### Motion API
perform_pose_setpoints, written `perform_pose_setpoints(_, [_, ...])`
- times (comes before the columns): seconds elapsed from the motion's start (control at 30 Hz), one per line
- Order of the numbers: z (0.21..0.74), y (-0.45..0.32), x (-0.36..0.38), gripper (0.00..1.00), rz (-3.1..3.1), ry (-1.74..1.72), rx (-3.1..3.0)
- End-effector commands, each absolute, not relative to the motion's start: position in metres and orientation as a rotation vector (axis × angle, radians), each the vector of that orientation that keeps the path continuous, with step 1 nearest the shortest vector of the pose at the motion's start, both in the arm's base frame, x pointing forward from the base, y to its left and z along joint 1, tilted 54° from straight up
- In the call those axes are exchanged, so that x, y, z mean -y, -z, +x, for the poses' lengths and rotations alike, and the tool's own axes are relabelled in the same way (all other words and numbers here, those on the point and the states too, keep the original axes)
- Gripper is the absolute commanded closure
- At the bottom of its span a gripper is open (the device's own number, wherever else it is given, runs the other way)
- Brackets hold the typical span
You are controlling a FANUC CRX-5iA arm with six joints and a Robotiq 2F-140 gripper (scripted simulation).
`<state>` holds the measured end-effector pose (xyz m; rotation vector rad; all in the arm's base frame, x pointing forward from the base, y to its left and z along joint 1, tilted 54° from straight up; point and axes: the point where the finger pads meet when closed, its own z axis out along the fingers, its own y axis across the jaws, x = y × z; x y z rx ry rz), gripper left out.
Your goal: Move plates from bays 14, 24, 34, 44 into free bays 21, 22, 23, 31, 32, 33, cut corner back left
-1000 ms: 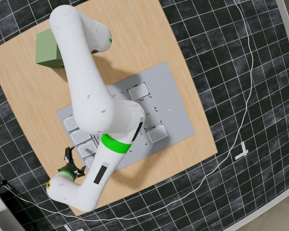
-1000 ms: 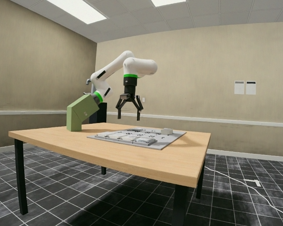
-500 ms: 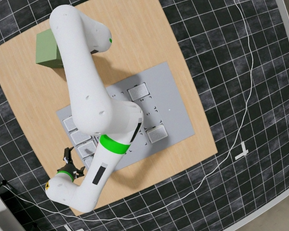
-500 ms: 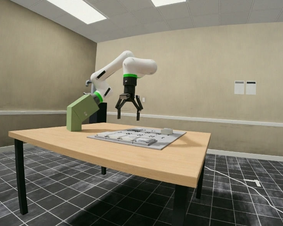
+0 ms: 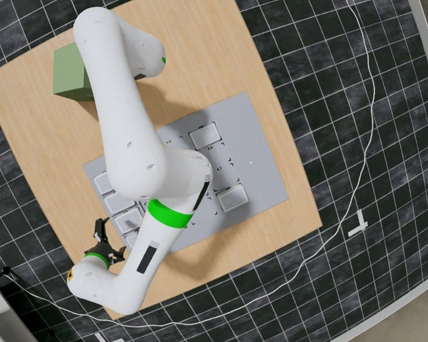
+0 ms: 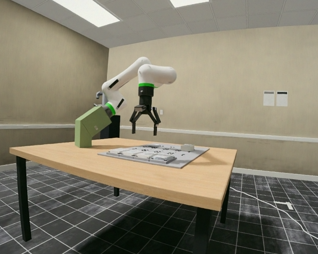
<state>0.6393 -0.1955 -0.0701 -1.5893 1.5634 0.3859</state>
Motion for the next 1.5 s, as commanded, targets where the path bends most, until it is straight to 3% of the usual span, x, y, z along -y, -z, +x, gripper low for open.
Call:
perform_pose_setpoints(0.0, [0.639, 0.069, 0.197, 0.0, -1.589, -0.383, -1.564])
perform_pose_setpoints(0.5, [0.639, 0.069, 0.197, 0.0, -1.589, -0.383, -1.564])
perform_pose_setpoints(1.47, [0.732, 0.035, 0.212, 0.0, -1.589, -0.383, -1.565])
